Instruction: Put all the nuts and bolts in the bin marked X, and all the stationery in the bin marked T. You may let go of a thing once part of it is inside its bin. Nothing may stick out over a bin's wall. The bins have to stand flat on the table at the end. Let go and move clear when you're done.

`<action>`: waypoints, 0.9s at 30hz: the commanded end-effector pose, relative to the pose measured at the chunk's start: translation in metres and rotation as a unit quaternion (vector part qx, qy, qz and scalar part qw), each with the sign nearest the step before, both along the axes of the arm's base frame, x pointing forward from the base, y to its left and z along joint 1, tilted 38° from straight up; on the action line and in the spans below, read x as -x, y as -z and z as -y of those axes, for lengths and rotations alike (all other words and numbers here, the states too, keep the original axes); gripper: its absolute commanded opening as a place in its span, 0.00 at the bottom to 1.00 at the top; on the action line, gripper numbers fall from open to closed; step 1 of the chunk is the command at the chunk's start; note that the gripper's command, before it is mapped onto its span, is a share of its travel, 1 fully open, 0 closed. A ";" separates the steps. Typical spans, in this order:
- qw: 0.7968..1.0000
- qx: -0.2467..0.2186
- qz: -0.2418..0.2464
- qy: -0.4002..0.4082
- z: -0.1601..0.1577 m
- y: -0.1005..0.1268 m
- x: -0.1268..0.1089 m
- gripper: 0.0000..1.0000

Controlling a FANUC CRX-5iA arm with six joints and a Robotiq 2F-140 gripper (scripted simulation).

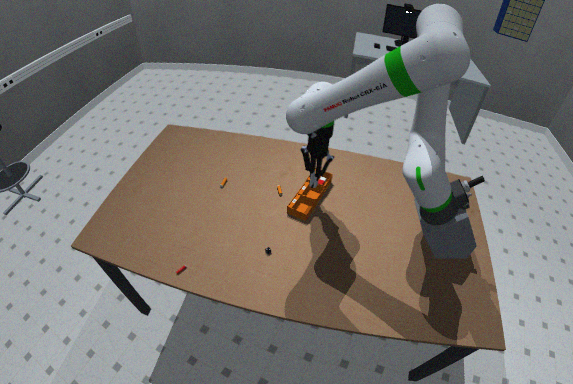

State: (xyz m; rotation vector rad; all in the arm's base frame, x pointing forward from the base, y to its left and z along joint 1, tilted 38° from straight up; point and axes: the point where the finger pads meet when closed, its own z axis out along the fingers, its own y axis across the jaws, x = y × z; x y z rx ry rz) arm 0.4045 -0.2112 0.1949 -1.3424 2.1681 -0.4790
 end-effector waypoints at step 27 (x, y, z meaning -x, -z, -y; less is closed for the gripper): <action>1.000 0.000 0.000 0.000 0.000 0.027 -0.021 0.15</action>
